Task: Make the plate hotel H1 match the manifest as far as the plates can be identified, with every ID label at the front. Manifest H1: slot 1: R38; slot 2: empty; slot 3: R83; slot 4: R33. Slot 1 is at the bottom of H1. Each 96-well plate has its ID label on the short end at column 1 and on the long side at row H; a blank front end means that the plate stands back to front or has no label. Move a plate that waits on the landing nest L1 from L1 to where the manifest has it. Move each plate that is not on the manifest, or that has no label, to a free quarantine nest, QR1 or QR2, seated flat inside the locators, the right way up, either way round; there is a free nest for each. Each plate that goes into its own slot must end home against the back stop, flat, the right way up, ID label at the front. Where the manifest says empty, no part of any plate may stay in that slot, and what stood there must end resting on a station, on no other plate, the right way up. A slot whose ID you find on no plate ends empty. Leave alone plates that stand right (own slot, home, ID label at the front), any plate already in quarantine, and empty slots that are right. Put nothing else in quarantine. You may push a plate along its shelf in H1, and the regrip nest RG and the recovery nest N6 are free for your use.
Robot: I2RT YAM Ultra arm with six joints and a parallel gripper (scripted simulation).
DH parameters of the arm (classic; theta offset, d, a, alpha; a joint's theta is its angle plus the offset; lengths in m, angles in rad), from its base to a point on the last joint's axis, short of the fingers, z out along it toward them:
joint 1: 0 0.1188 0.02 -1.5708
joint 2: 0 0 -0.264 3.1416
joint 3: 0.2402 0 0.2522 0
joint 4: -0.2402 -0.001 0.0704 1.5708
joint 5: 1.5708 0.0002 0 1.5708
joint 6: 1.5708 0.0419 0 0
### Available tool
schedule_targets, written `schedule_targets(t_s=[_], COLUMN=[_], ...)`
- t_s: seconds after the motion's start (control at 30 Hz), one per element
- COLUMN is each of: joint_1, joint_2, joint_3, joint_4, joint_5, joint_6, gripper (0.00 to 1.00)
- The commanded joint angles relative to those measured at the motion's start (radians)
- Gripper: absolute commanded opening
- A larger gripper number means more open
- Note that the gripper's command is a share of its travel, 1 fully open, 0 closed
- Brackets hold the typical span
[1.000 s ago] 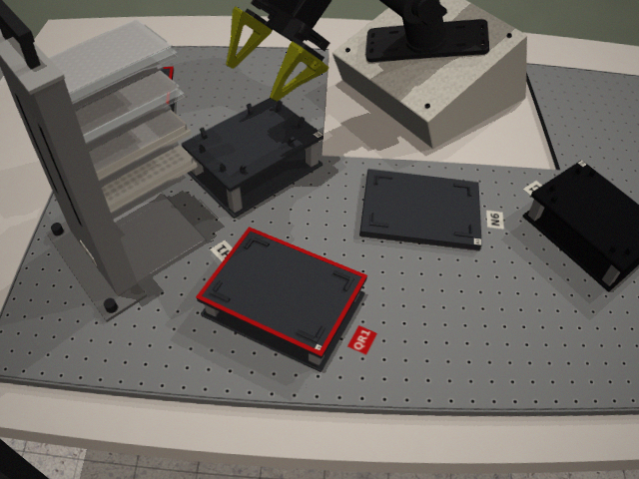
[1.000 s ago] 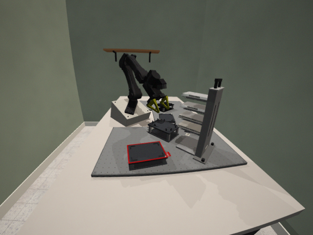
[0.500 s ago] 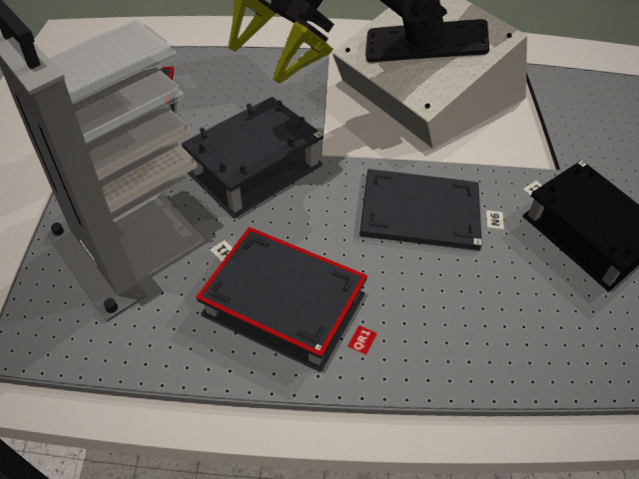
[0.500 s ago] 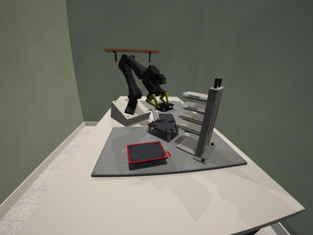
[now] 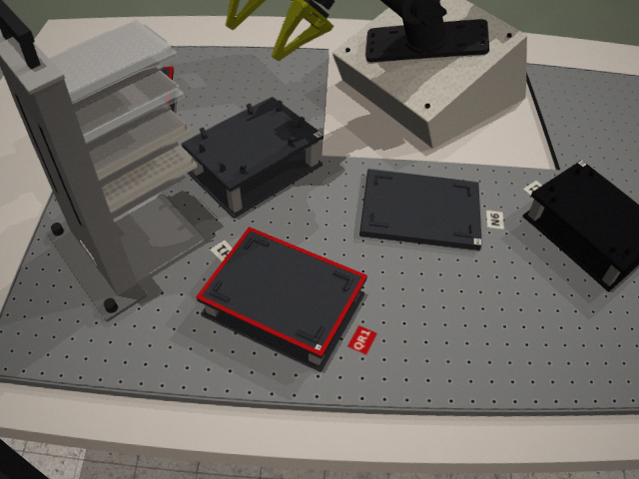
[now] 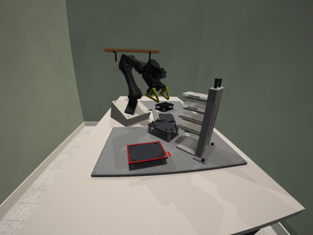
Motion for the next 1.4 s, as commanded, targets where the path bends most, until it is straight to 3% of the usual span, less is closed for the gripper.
schedule_targets(t_s=[0.0, 0.17, 0.43, 0.5, 0.53, 0.73, 1.37], joint_1=[0.001, 0.012, 0.023, 0.024, 0.02, 0.02, 0.055], joint_2=[-0.017, 0.013, 0.039, 0.045, 0.038, 0.025, 0.173], joint_3=[-0.049, -0.087, -0.185, -0.186, -0.145, -0.145, -0.096], joint_4=[0.02, 0.055, 0.179, 0.187, 0.183, 0.188, 0.272], joint_5=[-0.01, -0.003, 0.012, 0.014, 0.013, 0.013, 0.042], joint_6=[-0.01, -0.008, 0.006, 0.007, 0.008, 0.008, 0.021], gripper=[1.0, 1.0, 1.0, 1.0, 1.0, 1.0, 1.0])
